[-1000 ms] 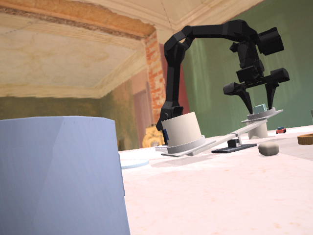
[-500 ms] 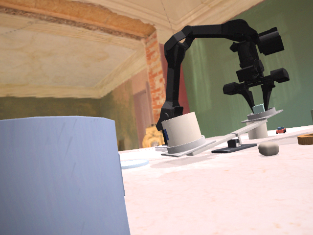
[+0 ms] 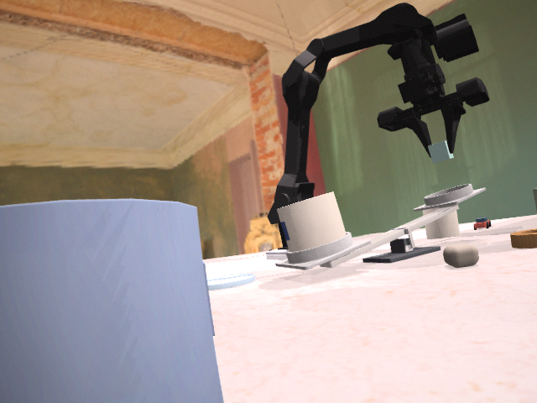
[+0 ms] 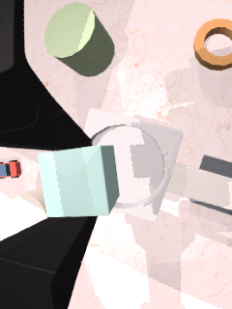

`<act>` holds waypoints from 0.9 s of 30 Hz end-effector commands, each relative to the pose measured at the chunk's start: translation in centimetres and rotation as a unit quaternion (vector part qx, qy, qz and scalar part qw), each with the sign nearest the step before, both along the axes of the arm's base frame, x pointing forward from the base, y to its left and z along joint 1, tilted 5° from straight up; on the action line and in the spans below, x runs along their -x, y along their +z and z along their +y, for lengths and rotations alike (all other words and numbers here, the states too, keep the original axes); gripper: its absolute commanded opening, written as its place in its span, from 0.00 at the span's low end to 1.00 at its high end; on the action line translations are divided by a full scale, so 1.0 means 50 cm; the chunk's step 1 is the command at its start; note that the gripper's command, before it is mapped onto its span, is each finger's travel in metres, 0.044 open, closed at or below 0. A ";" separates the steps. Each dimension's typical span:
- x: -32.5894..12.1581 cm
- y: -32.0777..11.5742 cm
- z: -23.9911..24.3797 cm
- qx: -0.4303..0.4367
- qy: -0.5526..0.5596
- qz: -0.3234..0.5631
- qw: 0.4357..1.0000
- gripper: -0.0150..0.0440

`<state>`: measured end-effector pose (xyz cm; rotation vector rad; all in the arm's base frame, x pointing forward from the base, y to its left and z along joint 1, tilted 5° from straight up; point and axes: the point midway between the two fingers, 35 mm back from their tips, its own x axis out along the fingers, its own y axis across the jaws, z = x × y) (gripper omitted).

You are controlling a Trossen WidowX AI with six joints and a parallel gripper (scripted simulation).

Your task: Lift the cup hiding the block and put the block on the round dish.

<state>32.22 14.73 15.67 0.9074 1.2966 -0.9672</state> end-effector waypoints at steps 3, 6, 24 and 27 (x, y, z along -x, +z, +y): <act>0.005 0.048 0.002 0.000 -0.001 -0.003 1.000 0.25; 0.007 0.061 0.002 0.000 -0.001 -0.003 1.000 0.25; -0.052 0.024 -0.254 -0.006 0.007 -0.017 1.000 0.25; -0.051 0.018 -0.299 -0.005 0.010 -0.020 1.000 0.25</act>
